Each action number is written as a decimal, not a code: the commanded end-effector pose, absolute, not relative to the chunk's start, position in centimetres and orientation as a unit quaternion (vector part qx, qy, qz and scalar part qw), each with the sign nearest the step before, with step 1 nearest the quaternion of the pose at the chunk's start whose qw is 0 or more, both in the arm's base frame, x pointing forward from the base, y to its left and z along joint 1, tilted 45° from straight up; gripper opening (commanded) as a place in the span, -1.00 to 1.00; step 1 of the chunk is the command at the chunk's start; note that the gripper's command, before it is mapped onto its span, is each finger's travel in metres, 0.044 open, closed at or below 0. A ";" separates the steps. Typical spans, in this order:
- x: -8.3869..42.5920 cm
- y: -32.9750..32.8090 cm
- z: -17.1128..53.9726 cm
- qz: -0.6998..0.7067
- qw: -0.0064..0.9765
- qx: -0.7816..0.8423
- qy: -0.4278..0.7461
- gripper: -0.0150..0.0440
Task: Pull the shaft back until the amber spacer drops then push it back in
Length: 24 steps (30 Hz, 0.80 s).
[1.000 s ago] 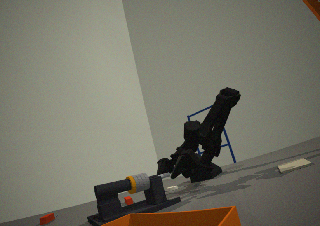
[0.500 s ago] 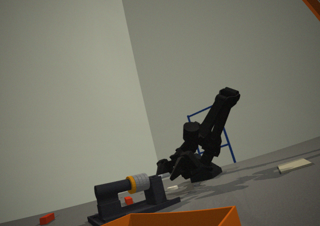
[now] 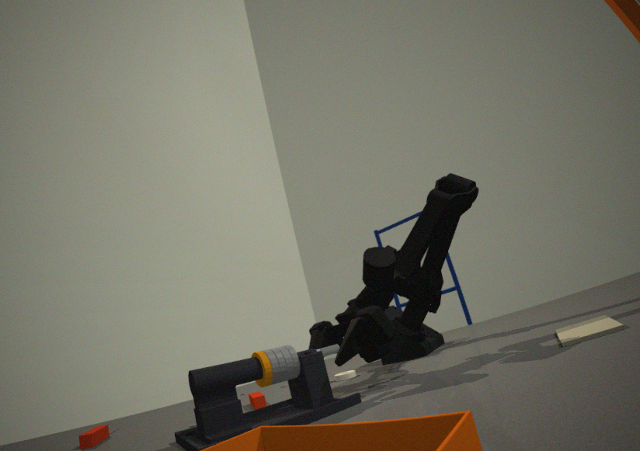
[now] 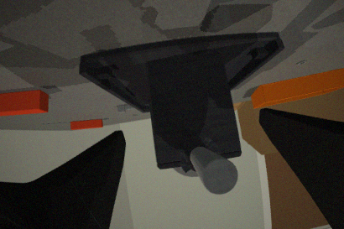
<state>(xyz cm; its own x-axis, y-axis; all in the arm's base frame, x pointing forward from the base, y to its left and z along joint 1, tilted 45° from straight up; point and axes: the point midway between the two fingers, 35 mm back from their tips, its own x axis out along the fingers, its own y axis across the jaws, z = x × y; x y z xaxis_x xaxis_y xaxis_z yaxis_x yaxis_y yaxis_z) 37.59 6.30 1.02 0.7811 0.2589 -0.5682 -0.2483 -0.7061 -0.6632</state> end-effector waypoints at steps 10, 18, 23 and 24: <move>37.9 6.3 1.2 0.326 0.385 -0.863 -0.002 1.00; 37.9 6.3 1.2 0.326 0.385 -0.863 -0.002 1.00; 37.9 6.3 1.2 0.326 0.385 -0.863 -0.002 1.00; 38.0 6.2 1.3 0.326 0.385 -0.863 -0.002 1.00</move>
<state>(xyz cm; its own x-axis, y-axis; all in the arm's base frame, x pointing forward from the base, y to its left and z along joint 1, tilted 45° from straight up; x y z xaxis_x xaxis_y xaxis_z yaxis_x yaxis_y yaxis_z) 37.71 6.31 1.10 0.7829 0.2590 -0.5657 -0.2465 -0.7057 -0.6642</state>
